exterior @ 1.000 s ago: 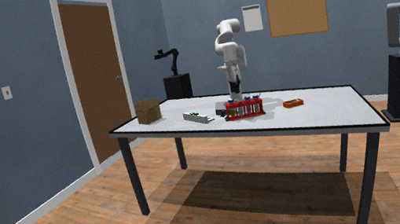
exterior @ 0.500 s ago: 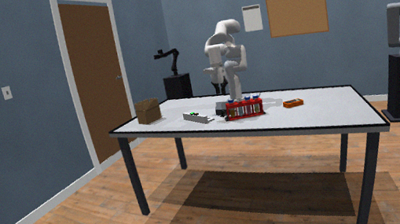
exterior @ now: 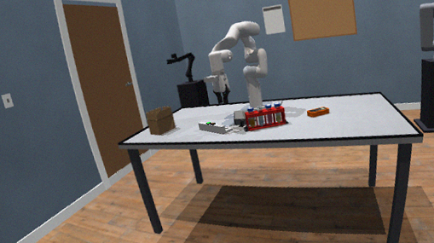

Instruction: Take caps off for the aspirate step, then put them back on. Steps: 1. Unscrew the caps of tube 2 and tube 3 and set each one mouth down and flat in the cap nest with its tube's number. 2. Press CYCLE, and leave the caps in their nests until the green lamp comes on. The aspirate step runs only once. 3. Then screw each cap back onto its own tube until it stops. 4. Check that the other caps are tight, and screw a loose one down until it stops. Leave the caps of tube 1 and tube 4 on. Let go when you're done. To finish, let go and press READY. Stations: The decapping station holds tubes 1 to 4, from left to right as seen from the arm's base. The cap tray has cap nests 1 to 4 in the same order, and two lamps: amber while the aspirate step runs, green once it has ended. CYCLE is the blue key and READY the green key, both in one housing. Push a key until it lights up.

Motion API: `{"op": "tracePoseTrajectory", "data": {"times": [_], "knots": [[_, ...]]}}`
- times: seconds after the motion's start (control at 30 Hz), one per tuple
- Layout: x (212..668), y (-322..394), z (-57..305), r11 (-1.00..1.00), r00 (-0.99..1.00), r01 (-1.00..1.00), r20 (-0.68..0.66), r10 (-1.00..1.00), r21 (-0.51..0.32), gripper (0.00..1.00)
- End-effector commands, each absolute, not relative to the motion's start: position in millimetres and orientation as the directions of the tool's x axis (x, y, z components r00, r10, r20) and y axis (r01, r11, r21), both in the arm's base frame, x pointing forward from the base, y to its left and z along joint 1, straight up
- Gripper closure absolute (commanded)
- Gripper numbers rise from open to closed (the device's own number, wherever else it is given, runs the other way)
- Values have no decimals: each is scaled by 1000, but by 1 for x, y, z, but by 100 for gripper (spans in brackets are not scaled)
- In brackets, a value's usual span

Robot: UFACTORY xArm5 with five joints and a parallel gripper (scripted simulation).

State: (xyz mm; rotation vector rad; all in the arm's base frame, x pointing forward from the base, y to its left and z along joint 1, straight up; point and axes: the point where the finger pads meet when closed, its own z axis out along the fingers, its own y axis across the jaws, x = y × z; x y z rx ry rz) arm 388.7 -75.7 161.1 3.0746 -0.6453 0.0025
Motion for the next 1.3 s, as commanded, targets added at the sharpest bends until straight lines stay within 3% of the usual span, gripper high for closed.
{"op": "tracePoseTrajectory", "data": {"times": [0.0,0.27,0.53,1.27], "knots": [[394,-111,162,-917,917,-399,4,-399,-1,54],[399,-160,162,-917,917,-399,4,-399,0,54],[399,-162,162,-917,917,-399,4,-399,0,54],[399,-162,72,-917,917,-399,4,-399,0,54]]}}
